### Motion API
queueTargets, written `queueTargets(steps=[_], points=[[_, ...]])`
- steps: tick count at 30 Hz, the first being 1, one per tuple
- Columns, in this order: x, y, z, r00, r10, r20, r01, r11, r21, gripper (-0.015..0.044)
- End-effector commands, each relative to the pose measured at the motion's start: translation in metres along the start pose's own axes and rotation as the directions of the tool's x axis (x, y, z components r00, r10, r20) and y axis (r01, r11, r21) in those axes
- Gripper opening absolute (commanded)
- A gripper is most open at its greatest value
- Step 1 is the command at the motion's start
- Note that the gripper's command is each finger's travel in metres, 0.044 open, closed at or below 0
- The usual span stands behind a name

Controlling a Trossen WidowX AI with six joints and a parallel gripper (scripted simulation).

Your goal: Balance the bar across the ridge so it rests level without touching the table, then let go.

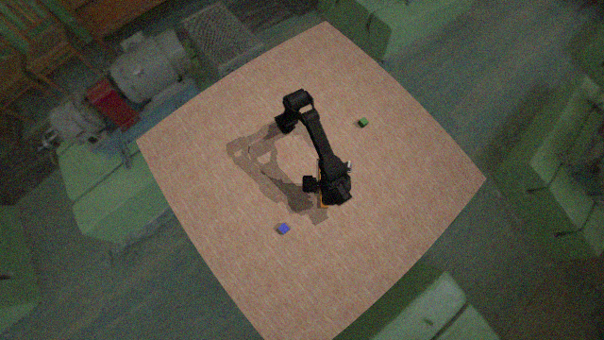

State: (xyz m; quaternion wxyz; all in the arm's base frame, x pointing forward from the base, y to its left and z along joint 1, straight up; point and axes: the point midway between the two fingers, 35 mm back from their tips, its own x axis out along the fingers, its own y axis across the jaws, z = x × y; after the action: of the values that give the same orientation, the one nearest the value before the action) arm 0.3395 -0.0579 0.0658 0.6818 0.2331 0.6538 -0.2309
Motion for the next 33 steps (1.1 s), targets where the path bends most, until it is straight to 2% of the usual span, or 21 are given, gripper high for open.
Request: queueTargets(steps=[1, 23, 29, 33], points=[[0.0102, -0.0008, -0.0026, 1.000, -0.003, -0.013, 0.003, 1.000, -0.004, 0.0315], [0.0175, -0.0010, -0.0029, 1.000, -0.003, -0.013, 0.003, 1.000, -0.004, 0.0315], [0.0164, -0.0012, -0.0022, 1.000, -0.006, -0.010, 0.006, 1.000, 0.000, 0.0158], [0.0164, -0.0012, -0.0022, 1.000, -0.006, -0.010, 0.006, 1.000, 0.000, 0.0131]])
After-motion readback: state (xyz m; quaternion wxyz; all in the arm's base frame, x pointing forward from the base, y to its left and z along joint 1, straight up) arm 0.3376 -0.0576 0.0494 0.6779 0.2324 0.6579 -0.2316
